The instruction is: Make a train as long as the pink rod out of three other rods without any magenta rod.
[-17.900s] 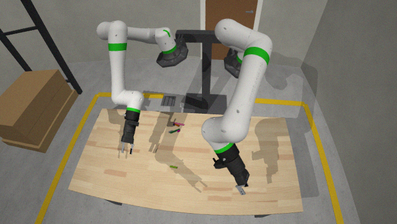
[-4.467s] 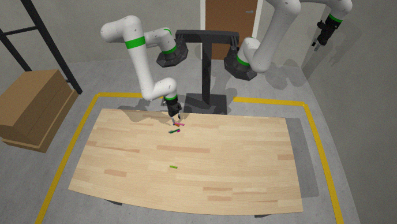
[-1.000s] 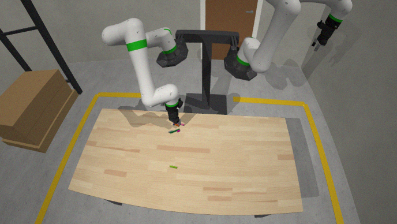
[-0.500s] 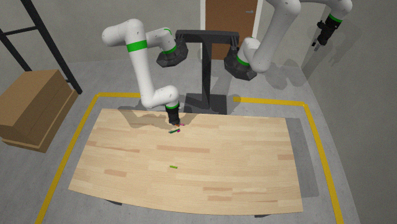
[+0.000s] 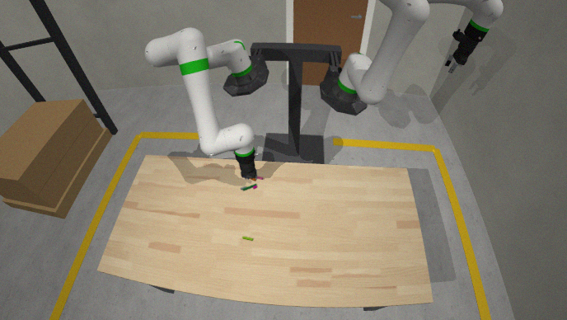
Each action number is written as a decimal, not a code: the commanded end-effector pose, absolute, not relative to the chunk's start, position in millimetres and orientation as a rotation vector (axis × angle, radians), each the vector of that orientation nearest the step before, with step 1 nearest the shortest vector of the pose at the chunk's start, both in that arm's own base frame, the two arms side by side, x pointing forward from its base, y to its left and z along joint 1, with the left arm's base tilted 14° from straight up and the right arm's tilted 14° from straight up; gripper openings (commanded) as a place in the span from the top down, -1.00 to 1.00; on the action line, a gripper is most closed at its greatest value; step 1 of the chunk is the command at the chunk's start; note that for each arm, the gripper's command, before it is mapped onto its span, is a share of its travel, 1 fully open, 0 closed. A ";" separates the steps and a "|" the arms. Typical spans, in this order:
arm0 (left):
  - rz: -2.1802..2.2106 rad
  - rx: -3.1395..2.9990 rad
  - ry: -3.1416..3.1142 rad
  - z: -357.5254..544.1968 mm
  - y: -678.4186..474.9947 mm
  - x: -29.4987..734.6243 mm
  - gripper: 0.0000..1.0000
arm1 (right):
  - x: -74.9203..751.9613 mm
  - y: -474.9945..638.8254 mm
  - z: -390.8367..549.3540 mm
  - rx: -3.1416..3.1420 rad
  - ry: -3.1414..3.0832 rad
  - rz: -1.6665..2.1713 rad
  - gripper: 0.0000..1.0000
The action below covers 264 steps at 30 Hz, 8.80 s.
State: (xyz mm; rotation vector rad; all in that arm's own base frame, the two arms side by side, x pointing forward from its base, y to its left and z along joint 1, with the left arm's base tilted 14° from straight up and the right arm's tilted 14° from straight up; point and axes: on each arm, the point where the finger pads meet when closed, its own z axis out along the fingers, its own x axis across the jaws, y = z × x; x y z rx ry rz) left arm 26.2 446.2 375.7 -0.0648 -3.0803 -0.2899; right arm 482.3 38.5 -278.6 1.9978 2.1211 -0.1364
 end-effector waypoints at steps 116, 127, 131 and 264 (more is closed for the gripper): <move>-0.293 -0.065 -3.080 376.7 446.2 26.3 -1.00 | 522.4 42.2 -274.8 1.052 2.764 -0.254 -1.00; -0.293 -0.065 -3.080 376.7 446.2 26.3 -1.00 | 522.4 42.2 -274.8 1.052 2.764 -0.254 -1.00; -0.293 -0.065 -3.080 376.7 446.2 26.3 -1.00 | 522.4 42.2 -274.8 1.052 2.764 -0.254 -1.00; -0.293 -0.065 -3.080 376.7 446.2 26.3 -1.00 | 679.7 91.7 -275.7 2.865 0.405 0.100 -1.00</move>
